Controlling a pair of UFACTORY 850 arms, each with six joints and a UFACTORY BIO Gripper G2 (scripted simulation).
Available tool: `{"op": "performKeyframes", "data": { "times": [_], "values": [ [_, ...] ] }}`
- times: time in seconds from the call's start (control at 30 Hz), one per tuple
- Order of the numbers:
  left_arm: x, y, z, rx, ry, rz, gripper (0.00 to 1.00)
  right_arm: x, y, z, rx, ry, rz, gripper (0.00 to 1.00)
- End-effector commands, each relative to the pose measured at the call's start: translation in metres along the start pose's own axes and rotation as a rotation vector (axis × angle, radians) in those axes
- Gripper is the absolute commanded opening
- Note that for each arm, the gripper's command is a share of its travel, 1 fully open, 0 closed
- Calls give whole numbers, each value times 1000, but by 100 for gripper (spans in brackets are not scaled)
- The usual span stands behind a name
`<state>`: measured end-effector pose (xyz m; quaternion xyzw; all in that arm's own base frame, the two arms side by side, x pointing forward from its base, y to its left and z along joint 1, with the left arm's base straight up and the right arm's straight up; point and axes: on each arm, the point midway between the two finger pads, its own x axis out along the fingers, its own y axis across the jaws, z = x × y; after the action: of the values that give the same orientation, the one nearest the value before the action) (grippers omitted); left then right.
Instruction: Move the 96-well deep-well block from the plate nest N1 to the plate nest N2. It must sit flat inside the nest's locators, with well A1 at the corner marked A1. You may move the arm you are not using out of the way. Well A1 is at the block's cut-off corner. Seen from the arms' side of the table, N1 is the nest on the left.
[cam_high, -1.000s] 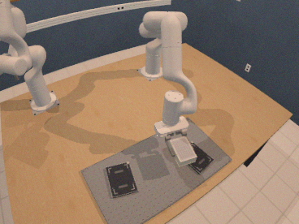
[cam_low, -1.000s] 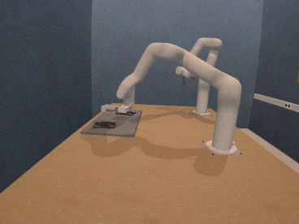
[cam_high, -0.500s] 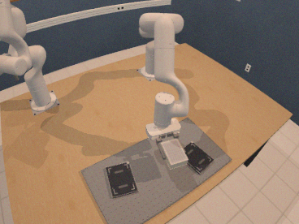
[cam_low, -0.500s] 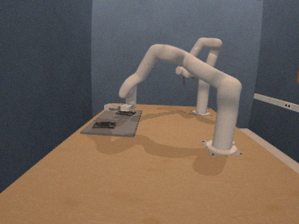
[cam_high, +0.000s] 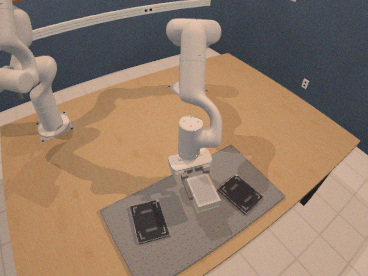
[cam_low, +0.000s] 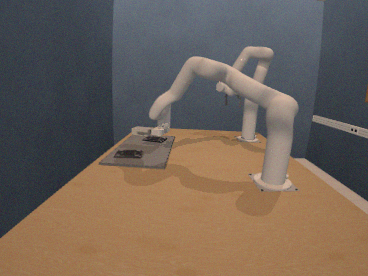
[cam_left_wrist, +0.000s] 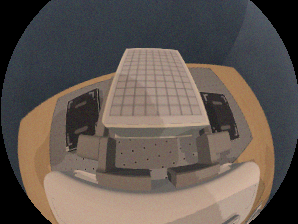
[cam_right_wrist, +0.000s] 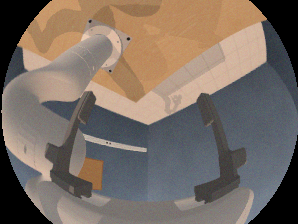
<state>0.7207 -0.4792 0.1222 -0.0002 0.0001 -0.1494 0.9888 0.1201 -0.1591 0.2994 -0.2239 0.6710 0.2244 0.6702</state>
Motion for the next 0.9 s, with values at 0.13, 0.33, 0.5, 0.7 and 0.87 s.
{"op": "performKeyframes", "data": {
  "times": [0.13, 0.33, 0.5, 0.7, 0.87],
  "values": [
    [1, -27, 2, -1, -2, 0, 0, 0, 0, 0, 0, 0, -1, 100],
    [1, -47, 2, -1, -2, 0, 0, 0, 0, 0, 0, 0, -1, 100],
    [1, -57, 2, -1, -2, 0, 0, 0, 0, 0, 0, 0, -1, 100],
    [2, -77, 2, -1, -2, 0, 0, 0, 0, 0, 0, 0, -1, 100],
    [2, -94, 2, -1, -2, 0, 0, 0, 0, 0, 0, 0, -1, 100]
  ]
}}
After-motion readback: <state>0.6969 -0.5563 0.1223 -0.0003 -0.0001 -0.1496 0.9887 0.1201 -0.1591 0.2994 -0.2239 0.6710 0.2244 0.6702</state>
